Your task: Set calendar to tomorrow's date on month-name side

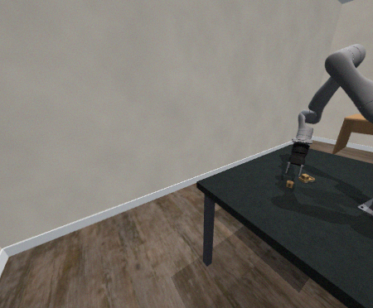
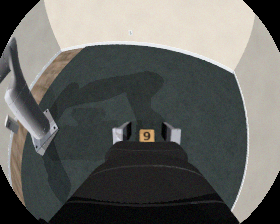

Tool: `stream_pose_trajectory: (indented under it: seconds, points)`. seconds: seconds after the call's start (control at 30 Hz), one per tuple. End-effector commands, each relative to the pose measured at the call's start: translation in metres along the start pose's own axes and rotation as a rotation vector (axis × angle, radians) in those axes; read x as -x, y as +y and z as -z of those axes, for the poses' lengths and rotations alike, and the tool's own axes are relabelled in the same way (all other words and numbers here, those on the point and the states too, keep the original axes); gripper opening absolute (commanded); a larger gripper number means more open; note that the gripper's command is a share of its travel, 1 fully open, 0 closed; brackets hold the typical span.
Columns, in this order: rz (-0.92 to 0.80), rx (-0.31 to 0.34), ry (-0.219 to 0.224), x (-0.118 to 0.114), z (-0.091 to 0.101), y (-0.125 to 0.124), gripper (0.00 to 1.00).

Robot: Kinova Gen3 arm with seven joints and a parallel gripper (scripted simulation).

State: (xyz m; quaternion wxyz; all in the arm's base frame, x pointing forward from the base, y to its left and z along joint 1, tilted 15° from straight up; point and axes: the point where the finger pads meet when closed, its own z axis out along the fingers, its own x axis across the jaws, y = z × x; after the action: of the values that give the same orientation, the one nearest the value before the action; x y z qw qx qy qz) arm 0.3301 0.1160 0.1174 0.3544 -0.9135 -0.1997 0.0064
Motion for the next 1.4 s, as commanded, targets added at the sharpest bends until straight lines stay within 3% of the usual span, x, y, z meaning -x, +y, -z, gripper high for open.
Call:
stream_pose_trajectory:
  seconds: [0.0, 0.33, 0.97, 1.37]
  points:
    - [0.010, 0.030, -0.003, -0.0006, 0.0001, -0.0039, 1.00]
    - [0.010, 0.221, 0.002, -0.0011, 0.0007, -0.0061, 1.00]
    - [0.008, 0.272, -0.003, 0.0003, 0.0001, -0.0062, 1.00]
    - [0.003, 0.411, -0.014, 0.0028, -0.0016, -0.0062, 1.00]
